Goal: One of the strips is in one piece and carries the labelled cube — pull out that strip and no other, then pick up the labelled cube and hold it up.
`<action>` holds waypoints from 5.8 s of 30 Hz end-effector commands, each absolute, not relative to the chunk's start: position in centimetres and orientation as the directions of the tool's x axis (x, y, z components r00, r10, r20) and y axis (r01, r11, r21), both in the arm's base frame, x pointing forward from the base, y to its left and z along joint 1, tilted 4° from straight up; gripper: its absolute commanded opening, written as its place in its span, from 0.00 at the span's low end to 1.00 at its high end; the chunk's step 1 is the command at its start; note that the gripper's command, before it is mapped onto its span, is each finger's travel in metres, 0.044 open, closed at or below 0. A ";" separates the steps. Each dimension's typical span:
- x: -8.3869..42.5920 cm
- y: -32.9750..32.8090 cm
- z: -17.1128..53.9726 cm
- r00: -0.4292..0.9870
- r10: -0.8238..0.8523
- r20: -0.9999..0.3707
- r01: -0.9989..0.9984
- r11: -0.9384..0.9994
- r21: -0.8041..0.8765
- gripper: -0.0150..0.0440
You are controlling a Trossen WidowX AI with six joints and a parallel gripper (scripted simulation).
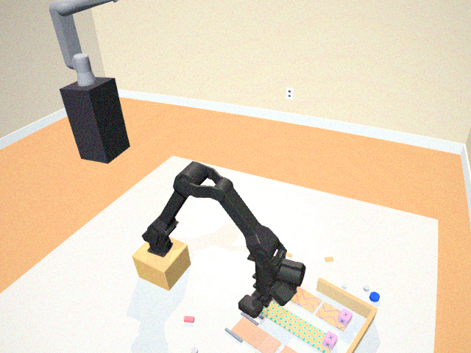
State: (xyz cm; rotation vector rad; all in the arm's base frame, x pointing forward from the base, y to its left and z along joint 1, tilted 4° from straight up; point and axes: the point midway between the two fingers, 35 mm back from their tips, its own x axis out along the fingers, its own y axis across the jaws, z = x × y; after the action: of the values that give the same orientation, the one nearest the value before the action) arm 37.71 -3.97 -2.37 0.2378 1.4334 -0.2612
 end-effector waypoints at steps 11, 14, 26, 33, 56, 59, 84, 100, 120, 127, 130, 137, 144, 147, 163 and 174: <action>35.2 -3.1 -3.2 0.096 -0.030 -0.995 0.320 0.947 0.002 0.25; 34.8 -2.9 -3.2 0.096 -0.030 -0.995 0.320 0.947 0.002 0.25; 33.1 -2.3 -3.5 0.094 -0.029 -0.995 0.320 0.947 0.002 0.25; 32.1 -1.9 -3.7 0.093 -0.029 -0.995 0.320 0.947 0.002 0.25; 28.9 -0.7 -4.1 0.091 -0.028 -0.996 0.320 0.947 0.003 0.25; 28.5 -0.6 -4.1 0.090 -0.028 -0.996 0.320 0.947 0.003 0.25; 25.4 0.6 -4.5 0.087 -0.027 -0.996 0.320 0.947 0.003 0.25; 23.4 1.3 -4.7 0.086 -0.026 -0.996 0.320 0.947 0.003 0.25; 21.1 2.2 -4.9 0.084 -0.025 -0.996 0.320 0.947 0.003 0.25; 20.5 2.4 -5.0 0.083 -0.025 -0.996 0.320 0.947 0.003 0.25; 20.5 2.4 -5.0 0.083 -0.025 -0.996 0.320 0.947 0.003 0.25; 20.5 2.4 -5.0 0.083 -0.025 -0.996 0.320 0.947 0.003 0.25; 20.5 2.4 -5.0 0.083 -0.025 -0.996 0.320 0.947 0.003 0.25; 20.5 2.4 -5.0 0.083 -0.025 -0.996 0.320 0.947 0.003 0.25; 20.5 2.4 -5.0 0.083 -0.025 -0.996 0.320 0.947 0.003 0.25; 21.6 2.6 -0.2 0.085 -0.025 -0.996 0.320 0.947 0.004 0.25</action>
State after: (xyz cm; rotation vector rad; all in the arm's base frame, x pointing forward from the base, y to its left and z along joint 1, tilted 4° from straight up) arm 21.73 2.48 -0.73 0.2392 1.4555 -0.2600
